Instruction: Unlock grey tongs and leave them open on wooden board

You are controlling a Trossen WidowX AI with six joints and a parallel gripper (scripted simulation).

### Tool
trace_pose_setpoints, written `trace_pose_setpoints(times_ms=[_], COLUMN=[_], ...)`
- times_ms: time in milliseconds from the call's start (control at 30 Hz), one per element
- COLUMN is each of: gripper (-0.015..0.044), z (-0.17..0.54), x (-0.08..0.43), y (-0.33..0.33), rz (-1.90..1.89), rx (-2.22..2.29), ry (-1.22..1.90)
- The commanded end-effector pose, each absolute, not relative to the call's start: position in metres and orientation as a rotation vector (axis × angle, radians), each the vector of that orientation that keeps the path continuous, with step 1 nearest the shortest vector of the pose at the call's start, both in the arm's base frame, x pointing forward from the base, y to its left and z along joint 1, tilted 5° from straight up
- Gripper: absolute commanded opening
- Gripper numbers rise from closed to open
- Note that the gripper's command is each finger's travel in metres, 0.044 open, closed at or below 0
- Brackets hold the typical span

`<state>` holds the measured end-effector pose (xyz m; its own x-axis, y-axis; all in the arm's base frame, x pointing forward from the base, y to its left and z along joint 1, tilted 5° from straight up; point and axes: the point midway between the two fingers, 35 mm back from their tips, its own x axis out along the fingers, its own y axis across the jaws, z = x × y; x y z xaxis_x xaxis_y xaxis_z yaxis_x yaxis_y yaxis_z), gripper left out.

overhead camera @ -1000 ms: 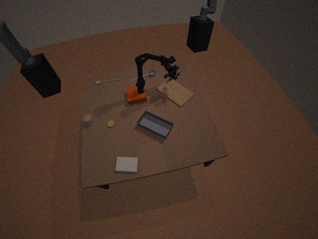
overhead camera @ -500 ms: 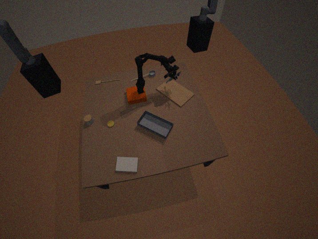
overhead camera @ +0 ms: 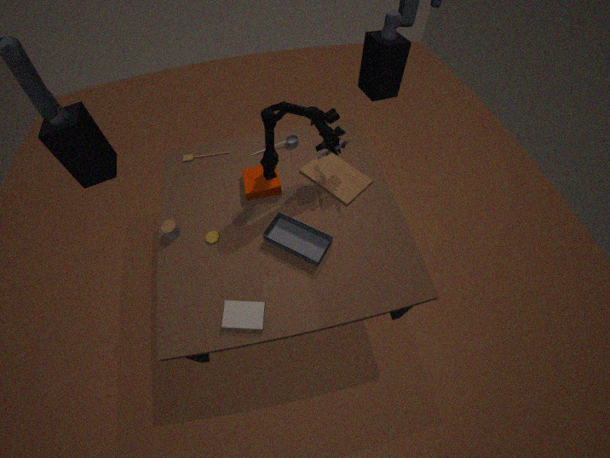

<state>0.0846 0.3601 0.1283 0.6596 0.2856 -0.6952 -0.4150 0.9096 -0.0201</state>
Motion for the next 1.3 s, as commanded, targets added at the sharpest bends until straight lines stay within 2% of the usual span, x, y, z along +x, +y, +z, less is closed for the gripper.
trace_pose_setpoints(times_ms=[0, 967, 1267], gripper=[-0.0150, -0.0150, -0.0150], z=[0.123, 0.089, 0.089], x=[0.090, 0.105, 0.106], y=[0.365, 0.368, 0.368], rz=[0.392, 0.332, 0.331], rx=[-0.216, -0.326, -0.323], ry=[0.836, 1.584, 1.601])
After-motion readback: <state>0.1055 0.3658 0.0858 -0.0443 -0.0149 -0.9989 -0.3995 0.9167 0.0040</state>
